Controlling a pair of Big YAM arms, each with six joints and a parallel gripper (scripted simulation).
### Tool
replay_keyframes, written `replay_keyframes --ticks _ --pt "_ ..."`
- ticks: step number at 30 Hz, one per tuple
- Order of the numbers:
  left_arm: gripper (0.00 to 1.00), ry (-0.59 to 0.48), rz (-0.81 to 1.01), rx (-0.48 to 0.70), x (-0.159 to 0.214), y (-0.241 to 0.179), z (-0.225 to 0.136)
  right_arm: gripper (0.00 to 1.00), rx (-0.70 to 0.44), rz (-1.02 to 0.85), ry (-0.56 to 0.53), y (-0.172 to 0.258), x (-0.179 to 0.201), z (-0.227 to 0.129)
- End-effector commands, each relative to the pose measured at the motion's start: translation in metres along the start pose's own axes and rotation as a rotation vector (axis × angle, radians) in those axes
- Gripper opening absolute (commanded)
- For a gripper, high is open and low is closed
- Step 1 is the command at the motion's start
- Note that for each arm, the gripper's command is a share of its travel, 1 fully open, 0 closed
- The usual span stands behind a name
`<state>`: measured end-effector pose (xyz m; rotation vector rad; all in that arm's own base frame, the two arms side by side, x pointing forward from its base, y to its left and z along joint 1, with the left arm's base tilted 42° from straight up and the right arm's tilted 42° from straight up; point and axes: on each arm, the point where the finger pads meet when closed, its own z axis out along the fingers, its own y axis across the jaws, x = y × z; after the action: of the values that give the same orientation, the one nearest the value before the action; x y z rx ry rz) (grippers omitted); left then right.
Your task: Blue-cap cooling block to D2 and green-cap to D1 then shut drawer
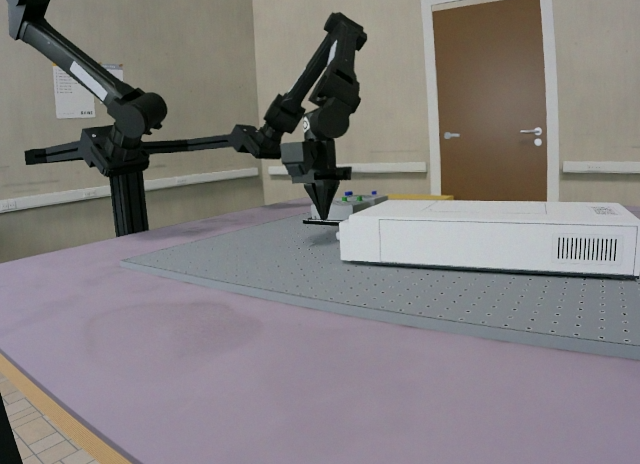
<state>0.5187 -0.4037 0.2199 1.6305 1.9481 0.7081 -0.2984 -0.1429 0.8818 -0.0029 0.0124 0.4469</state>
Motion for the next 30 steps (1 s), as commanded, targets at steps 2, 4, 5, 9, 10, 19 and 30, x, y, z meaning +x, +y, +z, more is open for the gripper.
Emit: replay_keyframes --ticks 2,4,5,9,10,19,30 --pt "0.0 -0.051 -0.026 -0.032 -0.016 0.017 -0.04 0.0 -0.001 -0.001 -0.018 -0.001 -0.012 0.001" --pt "0.0 -0.054 -0.028 -0.034 -0.016 0.019 -0.044 0.0 -0.001 -0.001 -0.018 -0.001 -0.012 0.001" --pt "0.0 -0.055 -0.03 -0.035 -0.017 0.019 -0.046 0.0 -0.001 -0.001 -0.018 -0.001 -0.012 0.001" --pt "0.0 -0.057 -0.031 -0.036 -0.017 0.02 -0.052 0.0 -0.001 -0.001 -0.018 -0.001 -0.012 0.001" --pt "0.0 -0.057 -0.031 -0.036 -0.017 0.02 -0.054 0.0 -0.001 -0.001 -0.018 -0.001 -0.012 0.001" --pt "0.0 -0.054 -0.029 -0.033 -0.017 0.018 -0.06 0.0 -0.001 -0.001 -0.018 -0.001 -0.012 0.001" --pt "0.0 -0.058 -0.032 -0.035 -0.016 0.02 -0.078 0.0 -0.001 -0.001 -0.018 -0.001 -0.012 0.001"
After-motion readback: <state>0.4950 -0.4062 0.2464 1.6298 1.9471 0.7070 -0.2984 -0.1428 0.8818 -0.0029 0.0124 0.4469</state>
